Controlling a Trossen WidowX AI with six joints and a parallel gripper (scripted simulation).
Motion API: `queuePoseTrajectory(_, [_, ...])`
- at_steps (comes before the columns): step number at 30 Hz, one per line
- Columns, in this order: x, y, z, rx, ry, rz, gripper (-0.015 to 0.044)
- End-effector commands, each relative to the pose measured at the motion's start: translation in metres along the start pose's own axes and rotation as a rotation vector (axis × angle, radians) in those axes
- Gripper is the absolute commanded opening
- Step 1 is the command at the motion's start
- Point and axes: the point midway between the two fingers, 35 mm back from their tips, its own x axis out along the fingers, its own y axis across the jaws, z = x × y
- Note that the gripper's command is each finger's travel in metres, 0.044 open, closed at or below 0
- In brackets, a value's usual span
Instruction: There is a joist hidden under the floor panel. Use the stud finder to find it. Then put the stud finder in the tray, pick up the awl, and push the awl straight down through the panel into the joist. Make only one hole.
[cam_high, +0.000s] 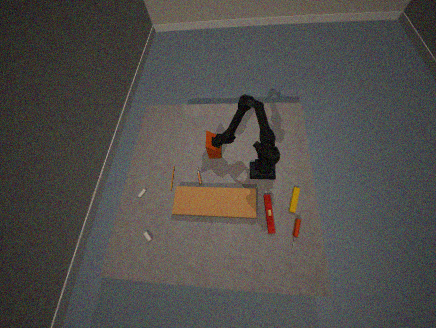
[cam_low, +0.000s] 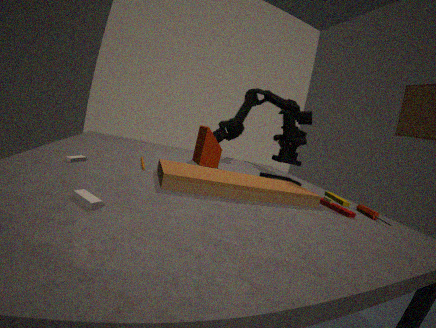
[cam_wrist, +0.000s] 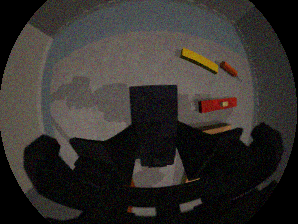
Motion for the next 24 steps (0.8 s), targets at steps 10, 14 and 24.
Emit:
queuePoseTrajectory(10, [0.020, -0.002, -0.008, 0.001, 0.010, 0.003, 0.0000])
queuePoseTrajectory(14, [0.026, -0.003, -0.010, 0.001, 0.012, 0.004, 0.0000])
queuePoseTrajectory(24, [0.041, -0.003, -0.015, 0.000, 0.013, 0.005, 0.0000])
